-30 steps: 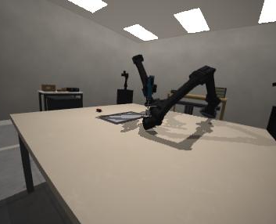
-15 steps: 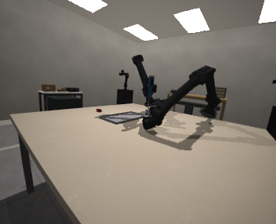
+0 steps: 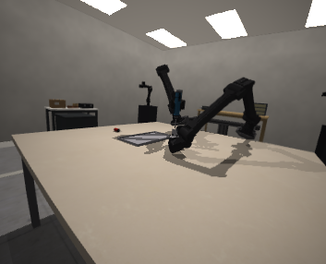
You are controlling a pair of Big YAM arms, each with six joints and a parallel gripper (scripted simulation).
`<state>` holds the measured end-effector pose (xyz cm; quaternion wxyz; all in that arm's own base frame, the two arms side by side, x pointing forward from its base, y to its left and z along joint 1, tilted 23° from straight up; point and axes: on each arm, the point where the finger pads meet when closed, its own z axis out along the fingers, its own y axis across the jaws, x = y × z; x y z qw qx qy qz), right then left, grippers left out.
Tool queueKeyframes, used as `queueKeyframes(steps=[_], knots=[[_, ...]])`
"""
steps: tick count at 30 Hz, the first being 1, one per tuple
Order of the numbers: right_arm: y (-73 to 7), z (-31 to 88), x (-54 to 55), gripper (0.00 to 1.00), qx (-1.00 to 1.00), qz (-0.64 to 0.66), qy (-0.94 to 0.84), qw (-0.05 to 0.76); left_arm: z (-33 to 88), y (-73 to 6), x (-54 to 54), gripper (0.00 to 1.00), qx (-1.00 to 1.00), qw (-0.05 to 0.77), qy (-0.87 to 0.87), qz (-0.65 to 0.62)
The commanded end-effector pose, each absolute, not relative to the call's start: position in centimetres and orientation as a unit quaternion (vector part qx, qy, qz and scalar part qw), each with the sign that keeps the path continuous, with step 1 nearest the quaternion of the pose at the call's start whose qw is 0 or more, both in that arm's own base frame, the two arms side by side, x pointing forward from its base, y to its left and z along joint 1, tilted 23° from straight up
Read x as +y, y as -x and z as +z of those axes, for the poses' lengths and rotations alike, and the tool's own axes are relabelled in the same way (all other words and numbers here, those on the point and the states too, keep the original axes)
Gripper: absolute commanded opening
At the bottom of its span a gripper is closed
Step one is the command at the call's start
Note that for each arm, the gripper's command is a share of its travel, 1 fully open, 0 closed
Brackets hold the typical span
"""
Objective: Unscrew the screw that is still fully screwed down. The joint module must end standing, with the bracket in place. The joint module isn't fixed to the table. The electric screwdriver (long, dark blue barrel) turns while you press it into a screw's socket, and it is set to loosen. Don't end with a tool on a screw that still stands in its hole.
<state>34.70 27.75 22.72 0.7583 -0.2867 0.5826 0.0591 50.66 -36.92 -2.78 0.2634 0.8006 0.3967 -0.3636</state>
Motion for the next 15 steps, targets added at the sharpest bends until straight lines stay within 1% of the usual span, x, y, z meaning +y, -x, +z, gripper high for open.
queueKeyframes(steps=[1, 5, 15], knots=[[-34.5, 27.1, 28.9, 0.42, 0.541, 0.073, 0.27, 0.793, -1.9, -51.3, -37.5, 0.59, 0.389, 0.273, -0.804, -0.356], [-33.6, 25.2, 28.0, 0.42, 0.555, 0.069, 0.28, 0.781, -1.9, -51.3, -37.5, 0.59, 0.389, 0.273, -0.804, -0.356], [-32.6, 25.0, 27.4, 0.42, 0.555, 0.068, 0.279, 0.781, -1.9, -51.3, -37.5, 0.59, 0.389, 0.273, -0.804, -0.356]])
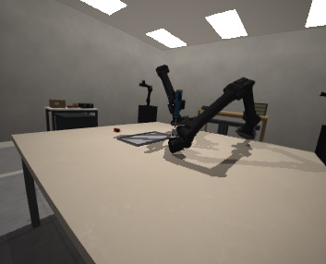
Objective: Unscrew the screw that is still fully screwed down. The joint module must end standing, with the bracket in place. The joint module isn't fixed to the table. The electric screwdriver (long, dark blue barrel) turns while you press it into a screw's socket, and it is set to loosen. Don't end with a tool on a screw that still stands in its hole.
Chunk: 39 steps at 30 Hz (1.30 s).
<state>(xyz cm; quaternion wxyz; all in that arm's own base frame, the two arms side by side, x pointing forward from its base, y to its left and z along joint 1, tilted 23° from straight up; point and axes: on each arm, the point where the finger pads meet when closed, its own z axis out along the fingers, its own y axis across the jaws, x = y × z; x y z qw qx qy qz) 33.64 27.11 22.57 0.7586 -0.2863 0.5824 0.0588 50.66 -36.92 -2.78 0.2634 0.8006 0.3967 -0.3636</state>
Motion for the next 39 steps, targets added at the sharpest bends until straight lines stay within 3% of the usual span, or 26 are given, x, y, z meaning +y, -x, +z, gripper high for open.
queueKeyframes(steps=[1, 39], knots=[[-32.7, 25.5, 27.6, 0.42, 0.551, 0.07, 0.277, 0.784, -1.9, -51.3, -37.5, 0.59, 0.389, 0.273, -0.804, -0.356], [-32.3, 25.8, 27.4, 0.42, 0.548, 0.072, 0.274, 0.787, -1.9, -51.3, -37.5, 0.59, 0.389, 0.273, -0.804, -0.356]])
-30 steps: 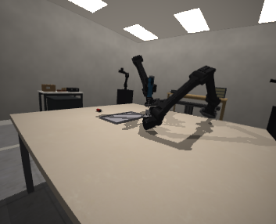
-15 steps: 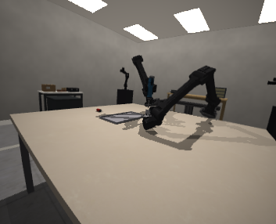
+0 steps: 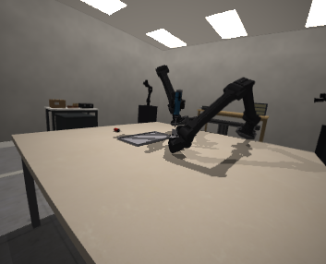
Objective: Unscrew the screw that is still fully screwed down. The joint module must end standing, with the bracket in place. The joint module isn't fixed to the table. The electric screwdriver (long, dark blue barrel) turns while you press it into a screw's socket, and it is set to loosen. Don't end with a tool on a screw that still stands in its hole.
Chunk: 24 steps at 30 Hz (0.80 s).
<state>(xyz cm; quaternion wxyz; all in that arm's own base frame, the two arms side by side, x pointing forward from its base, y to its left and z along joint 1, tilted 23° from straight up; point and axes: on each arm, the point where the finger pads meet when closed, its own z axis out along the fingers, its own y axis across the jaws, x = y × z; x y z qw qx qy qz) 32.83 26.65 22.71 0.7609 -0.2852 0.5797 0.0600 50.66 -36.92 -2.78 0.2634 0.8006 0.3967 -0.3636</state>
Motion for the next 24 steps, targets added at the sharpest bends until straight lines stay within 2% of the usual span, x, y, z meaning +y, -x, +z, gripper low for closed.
queueKeyframes(steps=[1, 24], knots=[[-32.4, 26.2, 27.5, 0.42, 0.546, 0.072, 0.271, 0.789, -1.9, -51.3, -37.5, 0.59, 0.389, 0.273, -0.804, -0.356], [-32.1, 28.2, 28.4, 0.42, 0.551, 0.071, 0.275, 0.785, -1.9, -51.3, -37.5, 0.59, 0.389, 0.273, -0.804, -0.356]])
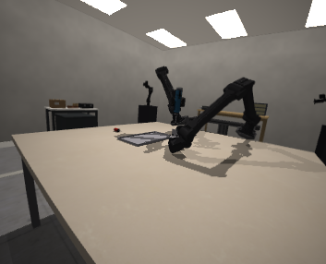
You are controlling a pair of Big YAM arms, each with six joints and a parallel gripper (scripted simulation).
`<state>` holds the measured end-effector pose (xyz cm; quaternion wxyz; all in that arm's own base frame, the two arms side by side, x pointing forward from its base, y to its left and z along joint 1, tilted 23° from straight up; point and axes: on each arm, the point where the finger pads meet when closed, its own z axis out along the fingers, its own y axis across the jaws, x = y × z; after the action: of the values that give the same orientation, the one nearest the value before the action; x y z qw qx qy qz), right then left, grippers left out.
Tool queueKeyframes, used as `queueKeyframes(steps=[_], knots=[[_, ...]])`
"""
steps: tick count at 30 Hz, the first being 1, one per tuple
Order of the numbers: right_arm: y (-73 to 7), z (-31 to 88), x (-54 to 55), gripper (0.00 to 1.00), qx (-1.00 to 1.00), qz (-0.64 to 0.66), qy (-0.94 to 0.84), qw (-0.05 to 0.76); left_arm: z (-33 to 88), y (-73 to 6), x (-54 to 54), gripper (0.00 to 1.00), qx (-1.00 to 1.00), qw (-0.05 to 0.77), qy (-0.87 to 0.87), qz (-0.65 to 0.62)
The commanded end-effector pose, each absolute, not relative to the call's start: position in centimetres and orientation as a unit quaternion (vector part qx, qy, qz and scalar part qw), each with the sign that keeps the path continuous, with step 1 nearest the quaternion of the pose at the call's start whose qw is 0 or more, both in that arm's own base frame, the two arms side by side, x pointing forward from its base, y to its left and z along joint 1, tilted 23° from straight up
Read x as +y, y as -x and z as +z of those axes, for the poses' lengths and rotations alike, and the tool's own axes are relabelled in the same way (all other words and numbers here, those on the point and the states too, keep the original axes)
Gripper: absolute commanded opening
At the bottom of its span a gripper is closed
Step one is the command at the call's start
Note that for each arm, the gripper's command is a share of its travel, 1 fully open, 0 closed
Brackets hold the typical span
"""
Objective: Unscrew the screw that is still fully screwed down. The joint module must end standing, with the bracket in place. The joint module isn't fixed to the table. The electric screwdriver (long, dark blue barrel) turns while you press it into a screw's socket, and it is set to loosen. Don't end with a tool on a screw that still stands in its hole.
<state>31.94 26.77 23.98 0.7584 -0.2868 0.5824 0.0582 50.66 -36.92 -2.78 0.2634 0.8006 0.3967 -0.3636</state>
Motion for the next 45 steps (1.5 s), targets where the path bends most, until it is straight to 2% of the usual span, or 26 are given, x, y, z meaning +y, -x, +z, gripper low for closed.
queueKeyframes(steps=[1, 27, 45], knots=[[-32.1, 28.3, 28.4, 0.42, 0.551, 0.071, 0.275, 0.785, -1.9, -51.3, -37.5, 0.59, 0.389, 0.273, -0.804, -0.356], [-32.2, 28.8, 28.6, 0.42, 0.547, 0.073, 0.271, 0.789, -1.9, -51.3, -37.5, 0.59, 0.389, 0.273, -0.804, -0.356], [-36.8, 26.8, 24.5, 0.42, 0.614, 0.047, 0.238, 0.751, -1.9, -51.3, -37.5, 0.59, 0.389, 0.273, -0.804, -0.356]])
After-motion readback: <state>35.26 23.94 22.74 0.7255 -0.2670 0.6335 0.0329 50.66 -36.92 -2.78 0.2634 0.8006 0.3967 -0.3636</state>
